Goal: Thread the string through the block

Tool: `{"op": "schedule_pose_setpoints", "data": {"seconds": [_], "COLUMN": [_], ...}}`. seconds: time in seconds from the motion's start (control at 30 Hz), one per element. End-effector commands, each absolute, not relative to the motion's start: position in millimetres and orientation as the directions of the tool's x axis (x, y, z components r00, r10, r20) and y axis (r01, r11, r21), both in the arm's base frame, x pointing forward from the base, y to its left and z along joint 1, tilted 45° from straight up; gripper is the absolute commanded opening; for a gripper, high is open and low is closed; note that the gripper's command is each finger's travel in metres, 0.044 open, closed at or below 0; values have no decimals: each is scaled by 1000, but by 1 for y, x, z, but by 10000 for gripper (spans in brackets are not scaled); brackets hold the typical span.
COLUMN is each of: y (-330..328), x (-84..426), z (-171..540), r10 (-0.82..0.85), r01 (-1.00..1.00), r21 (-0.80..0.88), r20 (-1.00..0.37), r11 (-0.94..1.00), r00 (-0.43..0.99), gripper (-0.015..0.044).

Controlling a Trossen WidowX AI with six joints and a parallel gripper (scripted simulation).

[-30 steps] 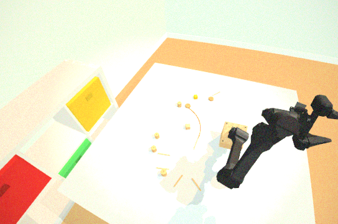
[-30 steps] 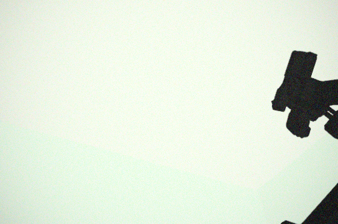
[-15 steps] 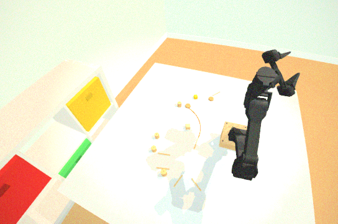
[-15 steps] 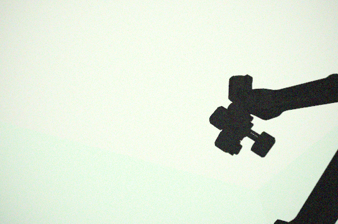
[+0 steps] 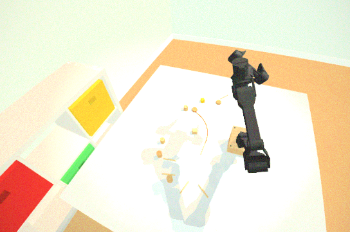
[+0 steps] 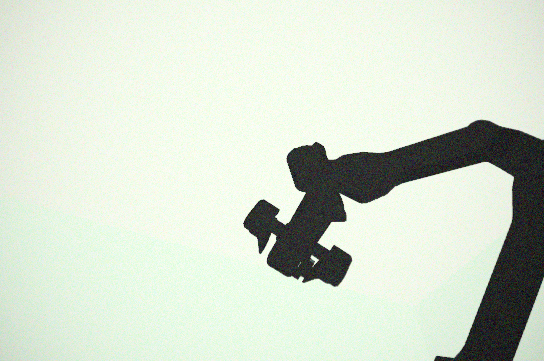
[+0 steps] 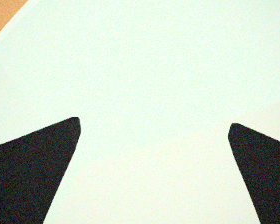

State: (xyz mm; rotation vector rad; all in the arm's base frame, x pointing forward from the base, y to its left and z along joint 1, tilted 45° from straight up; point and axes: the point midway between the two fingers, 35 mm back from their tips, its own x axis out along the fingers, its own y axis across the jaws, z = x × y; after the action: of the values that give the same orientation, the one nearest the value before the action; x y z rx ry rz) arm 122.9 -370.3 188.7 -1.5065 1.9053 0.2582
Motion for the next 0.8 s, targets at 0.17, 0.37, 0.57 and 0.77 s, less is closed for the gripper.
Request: {"op": "schedule_pose_setpoints", "data": {"seconds": [0.17,0.37,0.57,0.77], "y": [-303,-230,-138,-60], "x": [229,277,301,303], "z": [98,46,3,-19], "r10": [-474,-160,181,446], "r01": [-955,-967,-984,-997], "r21": [-262,-250,-176,-76], "r20": [-864,-958,-967,-893], "r11": [135,54,27,-5], "r00": [170,238,178,65], "gripper": [440,440,440,440]}}
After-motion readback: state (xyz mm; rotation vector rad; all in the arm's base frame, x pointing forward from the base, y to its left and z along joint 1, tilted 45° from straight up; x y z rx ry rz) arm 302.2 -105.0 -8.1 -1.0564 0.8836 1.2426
